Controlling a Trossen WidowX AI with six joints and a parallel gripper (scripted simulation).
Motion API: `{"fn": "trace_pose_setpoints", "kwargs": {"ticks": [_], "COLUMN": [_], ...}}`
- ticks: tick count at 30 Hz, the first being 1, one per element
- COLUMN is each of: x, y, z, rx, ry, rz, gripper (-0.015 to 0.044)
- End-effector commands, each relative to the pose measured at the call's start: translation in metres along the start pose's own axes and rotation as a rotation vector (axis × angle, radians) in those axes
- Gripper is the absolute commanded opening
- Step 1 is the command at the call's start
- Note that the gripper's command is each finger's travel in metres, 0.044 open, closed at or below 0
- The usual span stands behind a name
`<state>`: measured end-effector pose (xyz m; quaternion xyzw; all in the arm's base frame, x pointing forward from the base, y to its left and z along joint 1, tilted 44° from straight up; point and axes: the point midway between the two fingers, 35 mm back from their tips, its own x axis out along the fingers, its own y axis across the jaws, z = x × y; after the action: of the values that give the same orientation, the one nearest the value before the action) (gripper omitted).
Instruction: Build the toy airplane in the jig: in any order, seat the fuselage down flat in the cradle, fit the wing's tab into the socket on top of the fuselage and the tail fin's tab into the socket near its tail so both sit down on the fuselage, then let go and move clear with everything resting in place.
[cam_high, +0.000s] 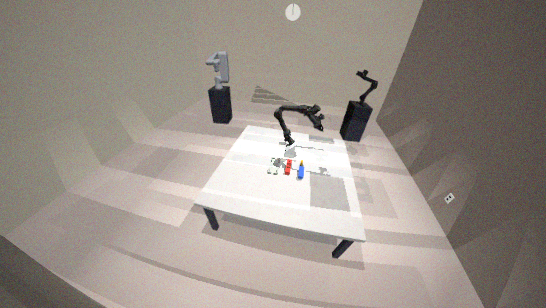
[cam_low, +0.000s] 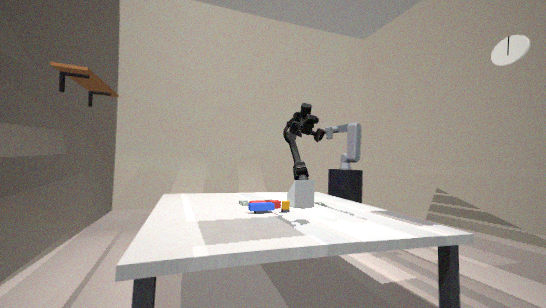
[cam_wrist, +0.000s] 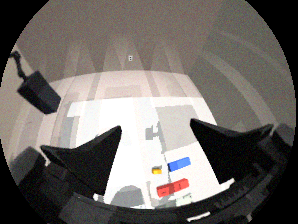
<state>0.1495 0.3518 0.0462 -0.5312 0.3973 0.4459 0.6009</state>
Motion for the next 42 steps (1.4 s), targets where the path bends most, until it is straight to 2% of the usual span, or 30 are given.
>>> {"fn": "trace_pose_setpoints", "kwargs": {"ticks": [1,11,21,27,31,42], "x": [0.014,0.031,0.01,0.01,0.037,0.049], "y": [-0.038,-0.114,-0.12,-0.117,-0.108,-0.103], "z": [-0.041,-0.192,-0.348,-0.359,-0.396,-0.412], "rx": [0.207,0.851,1.414,1.444,1.444,1.443], "ry": [0.116,0.483,0.866,0.89,0.891,0.892], "rz": [-0.052,-0.246,-0.498,-0.515,-0.516,-0.517], "gripper": [0.044,0.044,0.044,0.044,0.044,0.044]}}
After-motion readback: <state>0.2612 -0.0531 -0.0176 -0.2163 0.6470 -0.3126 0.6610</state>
